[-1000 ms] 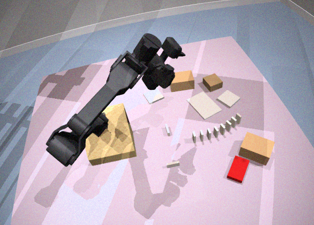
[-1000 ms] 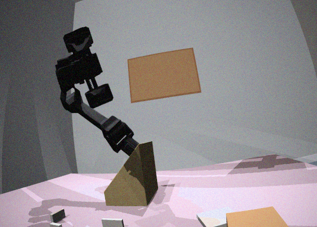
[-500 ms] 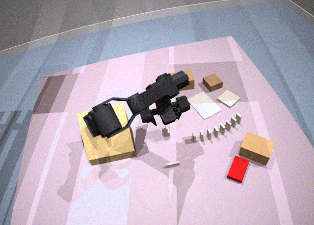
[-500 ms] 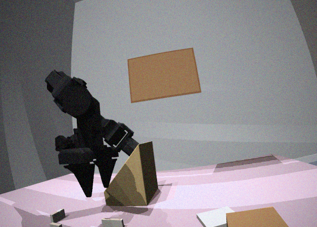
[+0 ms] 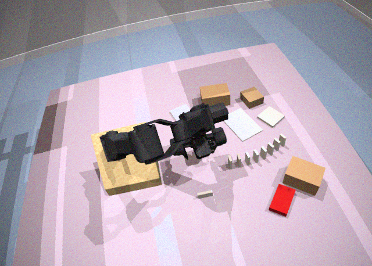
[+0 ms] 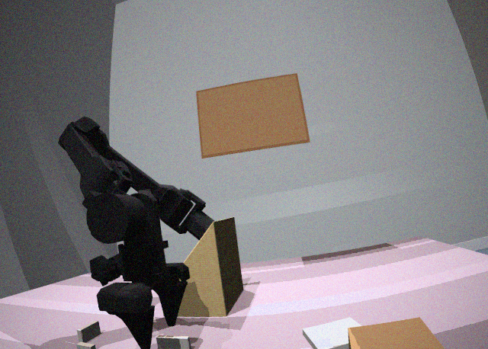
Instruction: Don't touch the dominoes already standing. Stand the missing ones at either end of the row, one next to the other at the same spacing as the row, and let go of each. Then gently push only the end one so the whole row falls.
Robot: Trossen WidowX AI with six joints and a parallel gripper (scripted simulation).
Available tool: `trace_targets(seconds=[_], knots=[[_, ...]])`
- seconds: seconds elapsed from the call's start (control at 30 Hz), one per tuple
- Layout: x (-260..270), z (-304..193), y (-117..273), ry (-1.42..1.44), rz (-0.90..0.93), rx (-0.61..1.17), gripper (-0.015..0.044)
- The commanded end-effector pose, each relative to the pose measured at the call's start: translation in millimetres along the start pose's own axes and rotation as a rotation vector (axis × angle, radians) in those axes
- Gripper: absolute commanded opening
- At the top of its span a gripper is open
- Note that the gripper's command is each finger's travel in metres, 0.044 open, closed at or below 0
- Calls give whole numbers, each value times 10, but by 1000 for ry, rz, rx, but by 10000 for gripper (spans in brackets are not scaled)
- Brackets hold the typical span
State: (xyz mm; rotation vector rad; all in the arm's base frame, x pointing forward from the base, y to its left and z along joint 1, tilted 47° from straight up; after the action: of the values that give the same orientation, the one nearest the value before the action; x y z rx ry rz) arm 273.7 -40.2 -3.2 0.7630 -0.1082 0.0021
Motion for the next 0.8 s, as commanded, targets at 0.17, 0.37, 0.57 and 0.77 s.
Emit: trace_targets(seconds=[0.17,0.37,0.57,0.77], knots=[[-30,-9,-123,13,1,-6,440],[-32,-7,-203,14,1,-7,440],[-32,-7,-206,14,1,-7,440],[-32,-7,-206,14,1,-7,282]])
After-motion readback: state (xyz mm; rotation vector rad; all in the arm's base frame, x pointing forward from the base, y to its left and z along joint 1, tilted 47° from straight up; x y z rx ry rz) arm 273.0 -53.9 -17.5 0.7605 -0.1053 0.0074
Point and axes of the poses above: the point midway between the two fingers, 35 mm back from their tips, its own y axis back along the fingers, its own x axis across the jaws, z = x × y, the point moved 5 cm from there along y, back along the fingers, and after that the axes turned 7 degrees about -y, right-handed, at the moved point
